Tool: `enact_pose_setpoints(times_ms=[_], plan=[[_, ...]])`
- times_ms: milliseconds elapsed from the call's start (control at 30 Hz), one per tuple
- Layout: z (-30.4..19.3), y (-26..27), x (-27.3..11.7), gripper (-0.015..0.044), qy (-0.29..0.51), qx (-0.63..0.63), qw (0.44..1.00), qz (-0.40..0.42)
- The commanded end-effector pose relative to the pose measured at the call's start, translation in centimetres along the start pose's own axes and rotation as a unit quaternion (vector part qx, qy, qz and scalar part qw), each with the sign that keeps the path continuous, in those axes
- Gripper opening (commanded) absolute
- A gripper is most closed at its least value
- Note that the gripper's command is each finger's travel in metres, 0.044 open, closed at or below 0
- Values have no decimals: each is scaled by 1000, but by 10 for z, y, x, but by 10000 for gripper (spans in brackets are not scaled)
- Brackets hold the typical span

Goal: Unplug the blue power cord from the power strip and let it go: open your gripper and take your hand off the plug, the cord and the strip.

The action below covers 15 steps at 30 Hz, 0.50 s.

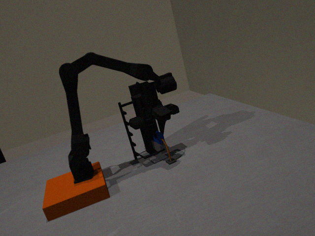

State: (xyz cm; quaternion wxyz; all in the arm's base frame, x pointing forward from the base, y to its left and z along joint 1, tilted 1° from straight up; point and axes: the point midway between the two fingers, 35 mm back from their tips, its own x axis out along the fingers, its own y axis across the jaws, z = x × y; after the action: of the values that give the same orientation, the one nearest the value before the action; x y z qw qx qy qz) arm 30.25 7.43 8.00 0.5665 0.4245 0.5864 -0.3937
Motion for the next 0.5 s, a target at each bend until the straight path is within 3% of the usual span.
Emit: enact_pose_setpoints(times_ms=[0, 467], plan=[[23, 0, -2, 0, -20, 9, 1000, 1], [46, -2, -4, 0, -22, 9, 1000, 1]])
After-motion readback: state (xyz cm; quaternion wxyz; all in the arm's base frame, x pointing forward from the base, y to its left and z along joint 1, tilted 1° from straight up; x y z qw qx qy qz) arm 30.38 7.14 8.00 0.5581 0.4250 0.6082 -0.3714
